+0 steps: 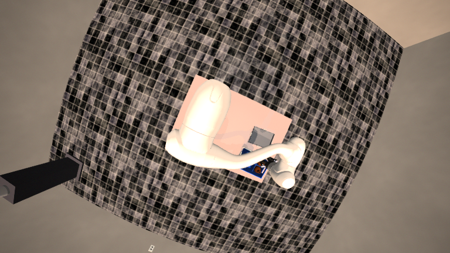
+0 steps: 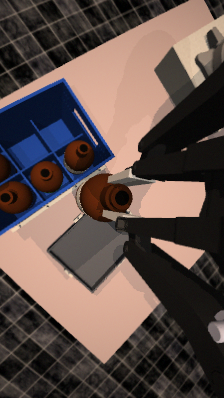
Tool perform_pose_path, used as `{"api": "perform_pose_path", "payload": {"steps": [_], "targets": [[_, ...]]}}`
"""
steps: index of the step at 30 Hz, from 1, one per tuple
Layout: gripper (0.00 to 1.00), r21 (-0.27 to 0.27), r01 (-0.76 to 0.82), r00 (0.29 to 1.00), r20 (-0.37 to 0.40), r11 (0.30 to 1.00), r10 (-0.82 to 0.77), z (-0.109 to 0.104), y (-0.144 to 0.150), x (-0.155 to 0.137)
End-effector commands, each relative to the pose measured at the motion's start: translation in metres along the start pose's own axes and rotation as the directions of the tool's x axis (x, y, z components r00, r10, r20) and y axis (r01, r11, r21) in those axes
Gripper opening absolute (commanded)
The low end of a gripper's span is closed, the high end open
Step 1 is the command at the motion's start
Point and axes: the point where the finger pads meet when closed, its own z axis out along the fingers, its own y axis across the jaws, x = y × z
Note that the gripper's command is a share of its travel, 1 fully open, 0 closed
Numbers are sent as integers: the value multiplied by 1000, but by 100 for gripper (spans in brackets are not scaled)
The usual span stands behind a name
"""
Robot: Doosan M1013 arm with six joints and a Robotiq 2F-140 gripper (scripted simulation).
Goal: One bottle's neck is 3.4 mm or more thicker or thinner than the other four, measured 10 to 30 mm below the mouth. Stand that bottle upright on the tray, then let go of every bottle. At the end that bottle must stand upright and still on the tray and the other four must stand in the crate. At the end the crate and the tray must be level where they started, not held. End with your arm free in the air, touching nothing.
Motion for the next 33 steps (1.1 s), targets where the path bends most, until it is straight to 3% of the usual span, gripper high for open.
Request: {"api": "perform_pose_path", "payload": {"steps": [1,33], "targets": [[0,0,0,1000,0,1000,0,0,-6,-4],[0,0,0,1000,0,1000,0,0,-61,-38]]}}
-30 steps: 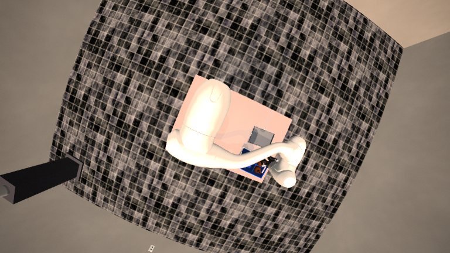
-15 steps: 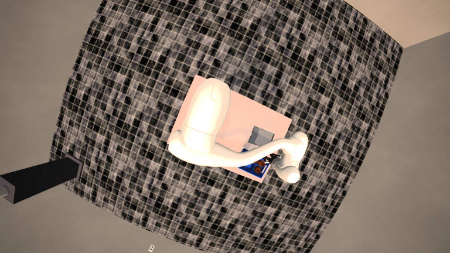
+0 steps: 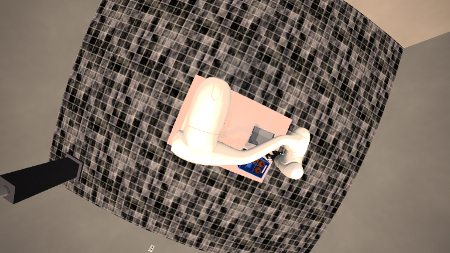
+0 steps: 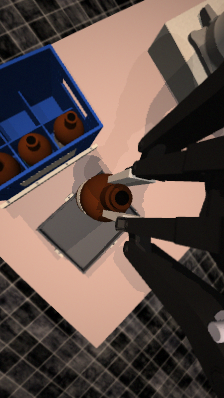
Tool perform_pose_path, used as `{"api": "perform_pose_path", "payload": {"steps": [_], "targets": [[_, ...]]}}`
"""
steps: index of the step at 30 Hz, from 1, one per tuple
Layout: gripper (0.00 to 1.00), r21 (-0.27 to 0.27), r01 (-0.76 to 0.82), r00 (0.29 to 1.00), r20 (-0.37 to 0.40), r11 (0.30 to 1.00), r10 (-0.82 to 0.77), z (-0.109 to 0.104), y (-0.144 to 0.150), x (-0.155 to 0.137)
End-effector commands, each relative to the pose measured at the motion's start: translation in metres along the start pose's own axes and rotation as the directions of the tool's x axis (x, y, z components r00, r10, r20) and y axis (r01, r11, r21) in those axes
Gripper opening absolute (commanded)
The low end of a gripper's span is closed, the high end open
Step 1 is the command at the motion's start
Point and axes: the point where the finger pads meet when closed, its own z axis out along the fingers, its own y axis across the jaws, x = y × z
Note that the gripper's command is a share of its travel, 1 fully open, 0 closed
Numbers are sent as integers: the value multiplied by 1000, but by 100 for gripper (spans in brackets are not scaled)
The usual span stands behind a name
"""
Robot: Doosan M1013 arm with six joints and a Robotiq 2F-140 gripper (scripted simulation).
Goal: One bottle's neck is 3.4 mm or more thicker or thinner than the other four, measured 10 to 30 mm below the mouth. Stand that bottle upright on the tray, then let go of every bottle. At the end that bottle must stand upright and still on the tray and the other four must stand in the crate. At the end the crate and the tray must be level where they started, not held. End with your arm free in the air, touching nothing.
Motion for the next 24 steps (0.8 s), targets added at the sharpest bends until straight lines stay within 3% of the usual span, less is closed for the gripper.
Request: {"api": "perform_pose_path", "payload": {"steps": [1,24], "targets": [[0,0,0,1000,0,1000,0,0,-5,-3],[0,0,0,1000,0,1000,0,0,-38,-23]]}}
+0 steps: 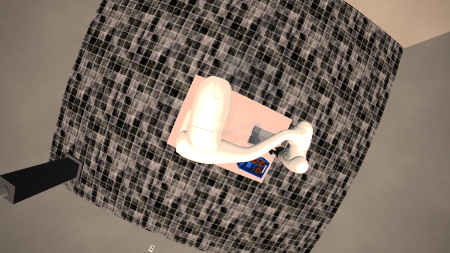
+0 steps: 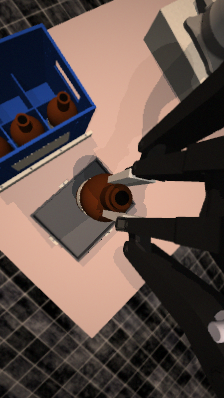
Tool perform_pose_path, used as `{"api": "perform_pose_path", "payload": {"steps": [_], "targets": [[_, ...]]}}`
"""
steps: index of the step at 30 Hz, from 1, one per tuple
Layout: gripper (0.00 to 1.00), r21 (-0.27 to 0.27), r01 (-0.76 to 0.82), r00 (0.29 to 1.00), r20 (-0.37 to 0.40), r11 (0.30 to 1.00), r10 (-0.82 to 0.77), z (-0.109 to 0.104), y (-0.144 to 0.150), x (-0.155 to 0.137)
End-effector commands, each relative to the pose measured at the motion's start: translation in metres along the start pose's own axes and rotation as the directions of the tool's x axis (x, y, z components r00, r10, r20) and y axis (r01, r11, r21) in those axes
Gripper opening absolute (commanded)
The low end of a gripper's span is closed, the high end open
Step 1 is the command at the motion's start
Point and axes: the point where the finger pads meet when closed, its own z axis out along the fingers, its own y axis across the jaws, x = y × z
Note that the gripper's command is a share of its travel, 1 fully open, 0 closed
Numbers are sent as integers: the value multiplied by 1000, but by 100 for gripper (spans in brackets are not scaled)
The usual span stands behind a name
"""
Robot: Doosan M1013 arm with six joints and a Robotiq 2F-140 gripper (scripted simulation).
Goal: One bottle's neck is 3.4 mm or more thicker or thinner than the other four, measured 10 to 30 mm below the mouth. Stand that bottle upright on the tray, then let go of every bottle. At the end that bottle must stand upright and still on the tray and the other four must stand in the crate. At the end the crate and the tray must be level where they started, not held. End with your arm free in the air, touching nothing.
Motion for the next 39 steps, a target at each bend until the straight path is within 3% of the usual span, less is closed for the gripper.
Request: {"api": "perform_pose_path", "payload": {"steps": [1,39], "targets": [[0,0,0,1000,0,1000,0,0,-3,-2],[0,0,0,1000,0,1000,0,0,-29,-18]]}}
